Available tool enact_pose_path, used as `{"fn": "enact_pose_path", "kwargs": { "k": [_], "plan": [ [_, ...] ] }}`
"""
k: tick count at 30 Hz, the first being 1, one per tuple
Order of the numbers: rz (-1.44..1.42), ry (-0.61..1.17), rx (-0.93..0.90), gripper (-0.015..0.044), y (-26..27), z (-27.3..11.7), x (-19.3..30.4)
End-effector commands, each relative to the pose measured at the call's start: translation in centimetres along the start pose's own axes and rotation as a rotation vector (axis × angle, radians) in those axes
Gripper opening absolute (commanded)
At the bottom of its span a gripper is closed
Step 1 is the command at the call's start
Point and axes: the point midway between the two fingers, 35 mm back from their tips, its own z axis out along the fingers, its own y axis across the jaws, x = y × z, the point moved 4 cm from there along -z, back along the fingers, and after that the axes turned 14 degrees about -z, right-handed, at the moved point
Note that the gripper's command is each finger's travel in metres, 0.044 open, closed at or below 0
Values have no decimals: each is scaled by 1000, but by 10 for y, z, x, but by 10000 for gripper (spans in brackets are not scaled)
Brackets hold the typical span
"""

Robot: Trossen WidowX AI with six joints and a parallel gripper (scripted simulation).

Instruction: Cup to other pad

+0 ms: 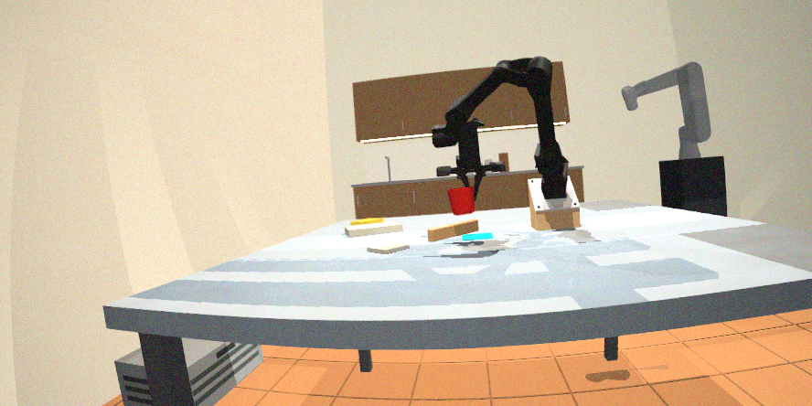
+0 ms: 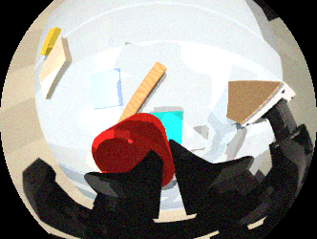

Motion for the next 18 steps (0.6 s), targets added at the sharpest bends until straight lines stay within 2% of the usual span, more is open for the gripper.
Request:
{"fn": "enact_pose_path", "kwargs": {
  "k": [1, 18],
  "plan": [
    [8, 6, 0, 0, -5, 0, 7],
    [9, 7, 1, 0, -23, 0, 30]
  ]
}}
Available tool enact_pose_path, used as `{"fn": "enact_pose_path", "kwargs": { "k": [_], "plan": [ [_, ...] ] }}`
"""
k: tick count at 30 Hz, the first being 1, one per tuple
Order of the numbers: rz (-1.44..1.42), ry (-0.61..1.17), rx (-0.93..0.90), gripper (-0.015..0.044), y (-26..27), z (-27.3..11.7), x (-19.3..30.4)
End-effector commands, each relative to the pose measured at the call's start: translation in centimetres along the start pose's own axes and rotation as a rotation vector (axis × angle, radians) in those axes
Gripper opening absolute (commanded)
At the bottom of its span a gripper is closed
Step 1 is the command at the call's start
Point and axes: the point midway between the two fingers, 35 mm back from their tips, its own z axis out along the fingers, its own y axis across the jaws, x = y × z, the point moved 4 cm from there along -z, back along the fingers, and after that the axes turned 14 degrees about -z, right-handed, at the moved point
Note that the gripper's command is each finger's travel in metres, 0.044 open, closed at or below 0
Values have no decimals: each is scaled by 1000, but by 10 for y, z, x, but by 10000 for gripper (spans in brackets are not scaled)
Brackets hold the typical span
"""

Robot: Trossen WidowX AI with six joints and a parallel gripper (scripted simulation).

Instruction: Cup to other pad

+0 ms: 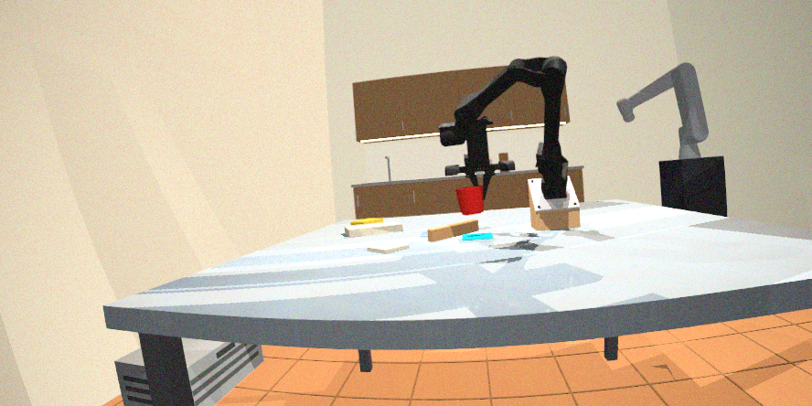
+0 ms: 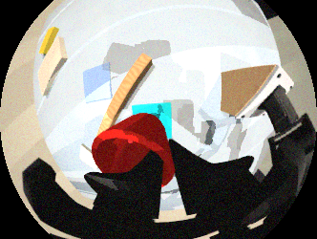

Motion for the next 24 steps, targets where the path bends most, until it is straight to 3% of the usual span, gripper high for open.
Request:
{"fn": "enact_pose_path", "kwargs": {
  "k": [1, 24],
  "plan": [
    [8, 6, 0, 0, -6, 1, 7],
    [8, 5, 0, 0, -8, 23, 10]
  ]
}}
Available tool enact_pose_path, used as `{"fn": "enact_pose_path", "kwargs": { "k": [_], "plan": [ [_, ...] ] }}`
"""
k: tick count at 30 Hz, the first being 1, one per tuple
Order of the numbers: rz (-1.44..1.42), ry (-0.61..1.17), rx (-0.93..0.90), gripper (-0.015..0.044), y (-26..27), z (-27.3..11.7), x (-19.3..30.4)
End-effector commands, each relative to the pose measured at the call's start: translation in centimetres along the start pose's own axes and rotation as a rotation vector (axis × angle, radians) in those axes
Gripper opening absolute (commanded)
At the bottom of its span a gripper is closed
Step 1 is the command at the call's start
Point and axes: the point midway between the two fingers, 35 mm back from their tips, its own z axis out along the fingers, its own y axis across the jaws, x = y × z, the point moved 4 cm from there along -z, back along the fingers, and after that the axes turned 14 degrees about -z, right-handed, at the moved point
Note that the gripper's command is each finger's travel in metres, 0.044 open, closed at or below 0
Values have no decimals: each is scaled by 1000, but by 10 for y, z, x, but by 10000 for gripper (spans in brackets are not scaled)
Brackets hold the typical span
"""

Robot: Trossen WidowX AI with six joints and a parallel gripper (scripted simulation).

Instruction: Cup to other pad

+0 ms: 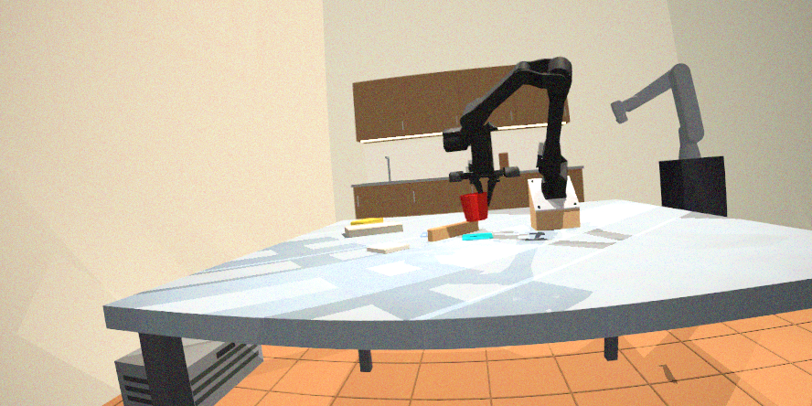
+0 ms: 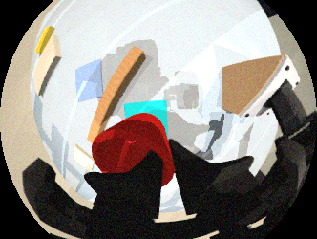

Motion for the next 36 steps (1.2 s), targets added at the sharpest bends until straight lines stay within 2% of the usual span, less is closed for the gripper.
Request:
{"fn": "enact_pose_path", "kwargs": {
  "k": [1, 29, 36],
  "plan": [
    [5, 4, -2, 0, 0, 6, 0],
    [5, 7, -3, 0, -1, 40, 2],
    [0, 3, 0, 0, -1, 38, 2]
  ]
}}
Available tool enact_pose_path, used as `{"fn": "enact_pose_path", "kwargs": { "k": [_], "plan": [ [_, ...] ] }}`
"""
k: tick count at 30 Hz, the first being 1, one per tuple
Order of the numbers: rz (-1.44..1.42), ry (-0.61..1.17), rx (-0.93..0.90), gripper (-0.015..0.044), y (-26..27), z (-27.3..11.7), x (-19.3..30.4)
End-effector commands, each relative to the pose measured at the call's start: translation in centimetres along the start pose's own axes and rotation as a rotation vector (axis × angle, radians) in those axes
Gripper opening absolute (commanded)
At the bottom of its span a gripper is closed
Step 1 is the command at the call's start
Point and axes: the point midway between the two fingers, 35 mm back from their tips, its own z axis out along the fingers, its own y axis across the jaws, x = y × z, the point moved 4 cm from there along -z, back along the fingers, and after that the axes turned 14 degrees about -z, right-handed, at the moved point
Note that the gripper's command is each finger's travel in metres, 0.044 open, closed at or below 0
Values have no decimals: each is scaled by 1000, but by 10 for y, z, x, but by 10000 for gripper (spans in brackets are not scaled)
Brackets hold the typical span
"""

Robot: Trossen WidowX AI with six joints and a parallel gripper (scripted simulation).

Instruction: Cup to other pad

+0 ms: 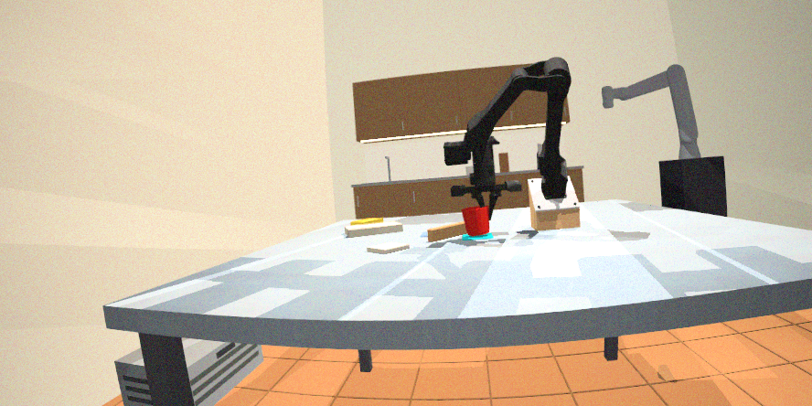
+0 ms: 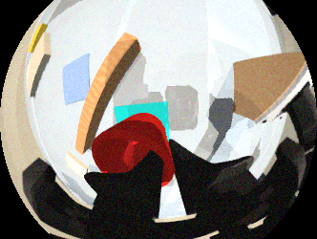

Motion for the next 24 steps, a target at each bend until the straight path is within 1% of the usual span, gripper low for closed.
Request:
{"fn": "enact_pose_path", "kwargs": {
  "k": [1, 8, 13, 24],
  "plan": [
    [-1, 0, 0, 0, 0, 0, 0],
    [-1, 0, 0, 0, 0, 0, 0],
    [-1, 0, 0, 128, 0, 0, 0],
    [-1, -1, 0, 128, 0, -3, 0]
  ]
}}
